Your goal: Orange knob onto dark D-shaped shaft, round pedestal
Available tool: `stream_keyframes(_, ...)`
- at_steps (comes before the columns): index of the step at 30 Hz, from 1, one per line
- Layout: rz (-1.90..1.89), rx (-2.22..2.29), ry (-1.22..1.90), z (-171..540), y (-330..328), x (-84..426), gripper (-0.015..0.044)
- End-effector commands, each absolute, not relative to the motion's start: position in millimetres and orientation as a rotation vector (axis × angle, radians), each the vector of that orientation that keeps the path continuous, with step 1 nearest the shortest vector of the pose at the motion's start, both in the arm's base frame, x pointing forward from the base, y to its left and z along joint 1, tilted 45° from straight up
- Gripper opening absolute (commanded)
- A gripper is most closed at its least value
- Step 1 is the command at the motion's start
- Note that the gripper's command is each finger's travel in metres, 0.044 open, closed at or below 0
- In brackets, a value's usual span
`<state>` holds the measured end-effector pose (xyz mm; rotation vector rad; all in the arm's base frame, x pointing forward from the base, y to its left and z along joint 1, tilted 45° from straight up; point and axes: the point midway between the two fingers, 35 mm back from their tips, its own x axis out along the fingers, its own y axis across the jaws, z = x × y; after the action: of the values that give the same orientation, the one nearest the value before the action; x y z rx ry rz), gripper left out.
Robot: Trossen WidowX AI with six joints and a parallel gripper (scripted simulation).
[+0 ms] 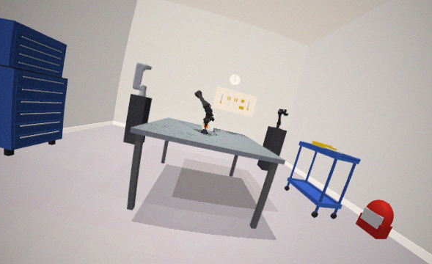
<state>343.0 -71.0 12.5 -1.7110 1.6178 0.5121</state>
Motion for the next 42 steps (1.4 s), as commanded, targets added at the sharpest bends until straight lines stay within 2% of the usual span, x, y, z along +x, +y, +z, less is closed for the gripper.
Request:
stream_keyframes(1, 0.514, -1.716, 1.617, 12.3, -72.3, 343.9, 0.0)
stream_keyframes(19, 0.514, -1.716, 1.617, 13.9, -68.5, 341.8, 0.0)
stream_keyframes(27, 0.698, -1.862, 1.611, 13.2, -70.4, 343.9, 0.0)
stream_keyframes(42, 0.705, -1.867, 1.61, 10.4, -71.7, 343.1, 0.0)
